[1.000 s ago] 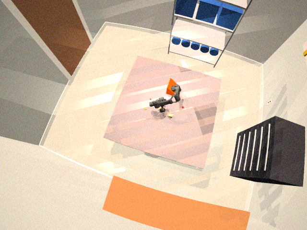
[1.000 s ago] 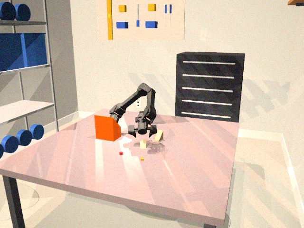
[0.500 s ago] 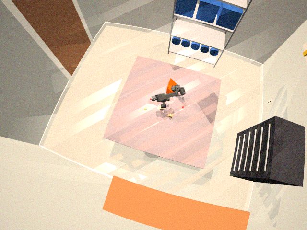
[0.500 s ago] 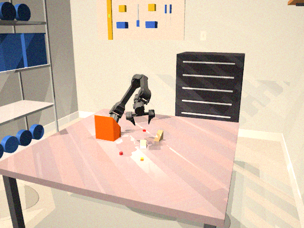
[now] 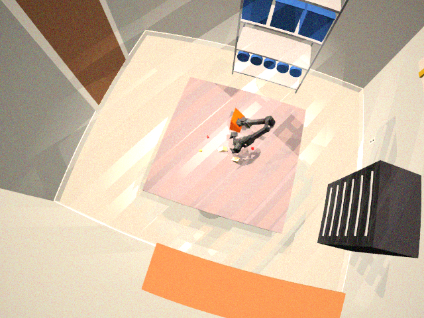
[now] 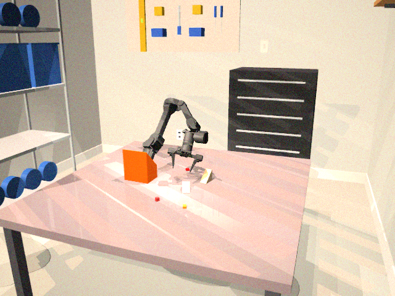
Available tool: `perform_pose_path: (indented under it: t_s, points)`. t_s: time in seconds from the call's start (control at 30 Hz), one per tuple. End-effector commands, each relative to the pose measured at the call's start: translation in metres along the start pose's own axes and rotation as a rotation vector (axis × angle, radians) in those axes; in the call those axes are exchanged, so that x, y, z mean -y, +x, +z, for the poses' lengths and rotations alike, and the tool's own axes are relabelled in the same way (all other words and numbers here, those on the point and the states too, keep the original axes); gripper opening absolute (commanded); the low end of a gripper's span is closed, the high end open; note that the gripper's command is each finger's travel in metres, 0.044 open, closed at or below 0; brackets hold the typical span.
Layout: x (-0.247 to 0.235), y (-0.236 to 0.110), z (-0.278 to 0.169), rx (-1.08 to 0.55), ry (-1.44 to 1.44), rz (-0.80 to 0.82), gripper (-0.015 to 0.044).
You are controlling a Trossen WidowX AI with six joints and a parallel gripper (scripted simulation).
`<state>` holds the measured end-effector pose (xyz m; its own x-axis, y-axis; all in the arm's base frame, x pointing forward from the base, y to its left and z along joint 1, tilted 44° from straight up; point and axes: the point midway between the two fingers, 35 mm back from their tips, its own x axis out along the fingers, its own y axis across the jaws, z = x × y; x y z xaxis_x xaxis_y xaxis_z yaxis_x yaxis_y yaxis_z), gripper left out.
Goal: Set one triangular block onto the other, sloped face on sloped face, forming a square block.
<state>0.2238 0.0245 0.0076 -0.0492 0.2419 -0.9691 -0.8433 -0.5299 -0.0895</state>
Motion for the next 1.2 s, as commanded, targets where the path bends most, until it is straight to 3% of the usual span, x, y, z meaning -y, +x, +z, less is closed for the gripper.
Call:
perform_pose_path:
  t_s: [0.0,0.1,0.4,1.17]
  points:
    - [0.007,-0.002,0.008,-0.208,0.06,-0.111,0.044]
    - [0.013,-0.005,0.013,-0.314,0.108,-0.223,0.044]
    - [0.015,-0.003,0.013,-0.32,0.111,-0.233,0.044]
    - [0.036,0.087,-0.018,-0.32,0.111,-0.233,0.044]
